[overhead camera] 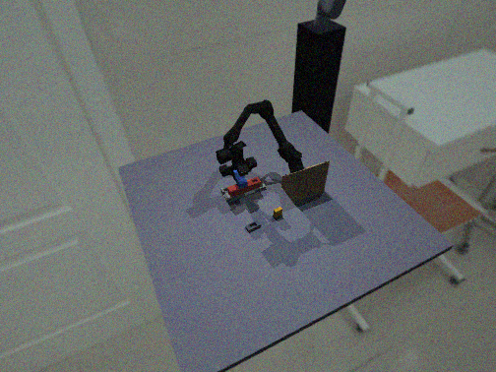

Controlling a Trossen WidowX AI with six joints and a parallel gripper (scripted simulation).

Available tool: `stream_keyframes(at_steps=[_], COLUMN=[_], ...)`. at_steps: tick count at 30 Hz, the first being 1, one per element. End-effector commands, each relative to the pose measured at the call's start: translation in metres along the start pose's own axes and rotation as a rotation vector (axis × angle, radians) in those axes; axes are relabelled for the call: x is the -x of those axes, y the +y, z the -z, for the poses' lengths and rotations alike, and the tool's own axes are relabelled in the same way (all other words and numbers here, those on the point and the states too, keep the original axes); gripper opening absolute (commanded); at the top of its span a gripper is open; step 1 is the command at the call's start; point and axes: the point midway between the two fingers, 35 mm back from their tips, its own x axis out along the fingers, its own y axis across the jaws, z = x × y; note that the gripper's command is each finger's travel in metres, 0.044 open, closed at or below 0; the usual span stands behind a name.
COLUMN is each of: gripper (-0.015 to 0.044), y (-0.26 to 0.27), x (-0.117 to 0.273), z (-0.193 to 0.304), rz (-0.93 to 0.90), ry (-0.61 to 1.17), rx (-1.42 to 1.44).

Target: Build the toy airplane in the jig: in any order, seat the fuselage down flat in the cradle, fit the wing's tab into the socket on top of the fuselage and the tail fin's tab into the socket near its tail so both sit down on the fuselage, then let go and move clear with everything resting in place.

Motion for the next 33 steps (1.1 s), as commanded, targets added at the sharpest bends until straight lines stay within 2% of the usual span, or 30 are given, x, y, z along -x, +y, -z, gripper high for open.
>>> stream_keyframes(at_steps=[1, 9, 22, 33], gripper=[0.0000, 0.0197, 0.0197, 0.0197], y=[0.004, 0.004, 0.004, 0.004], x=[-0.002, -0.003, -0.003, -0.020], z=[0.005, 0.005, 0.005, 0.005], rz=[-0.003, -0.003, -0.003, -0.002], ry=[0.008, 0.008, 0.008, 0.007], rx=[0.041, 0.041, 0.041, 0.041])
